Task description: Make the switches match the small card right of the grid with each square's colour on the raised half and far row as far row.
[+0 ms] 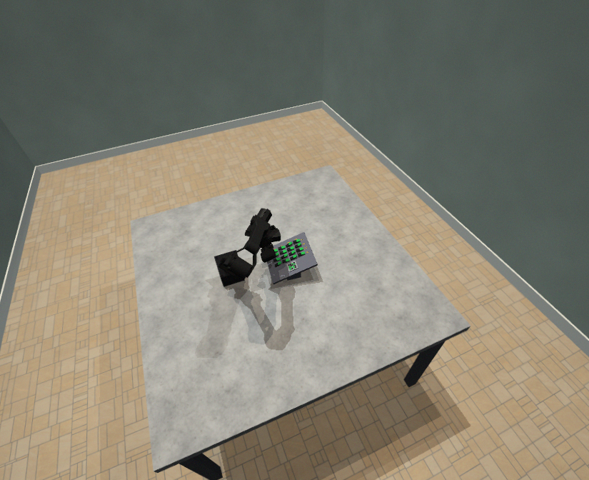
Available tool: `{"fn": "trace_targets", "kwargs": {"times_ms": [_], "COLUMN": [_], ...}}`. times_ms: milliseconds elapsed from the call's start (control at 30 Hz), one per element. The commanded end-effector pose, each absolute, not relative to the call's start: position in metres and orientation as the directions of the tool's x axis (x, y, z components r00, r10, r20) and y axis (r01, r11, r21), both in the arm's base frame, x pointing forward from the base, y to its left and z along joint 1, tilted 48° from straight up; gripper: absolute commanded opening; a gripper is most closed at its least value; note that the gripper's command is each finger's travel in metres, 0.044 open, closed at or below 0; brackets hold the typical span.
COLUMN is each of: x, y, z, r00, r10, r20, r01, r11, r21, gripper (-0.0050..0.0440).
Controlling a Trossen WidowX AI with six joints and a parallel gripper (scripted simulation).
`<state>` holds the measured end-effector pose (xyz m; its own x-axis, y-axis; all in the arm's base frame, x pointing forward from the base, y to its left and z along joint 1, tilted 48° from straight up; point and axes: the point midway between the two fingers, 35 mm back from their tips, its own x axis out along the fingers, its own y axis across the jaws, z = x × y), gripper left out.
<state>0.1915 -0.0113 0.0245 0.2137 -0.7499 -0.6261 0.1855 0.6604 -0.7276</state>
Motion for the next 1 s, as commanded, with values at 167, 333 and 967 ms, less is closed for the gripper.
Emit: {"fn": "trace_targets", "kwargs": {"times_ms": [167, 333, 967], "x": [0.189, 0.190, 0.193], "y": [-0.031, -0.036, -0.046], "z": [0.013, 0.010, 0.001], "r00": [0.214, 0.214, 0.214], "r10": [-0.760, -0.761, -0.760], "r20": [-0.613, -0.612, -0.613], "r01": [0.183, 0.183, 0.183], "r11": [0.648, 0.647, 0.648], "r21": [-0.739, -0.740, -0.739], "gripper": [0.0000, 0.0000, 0.0000]}}
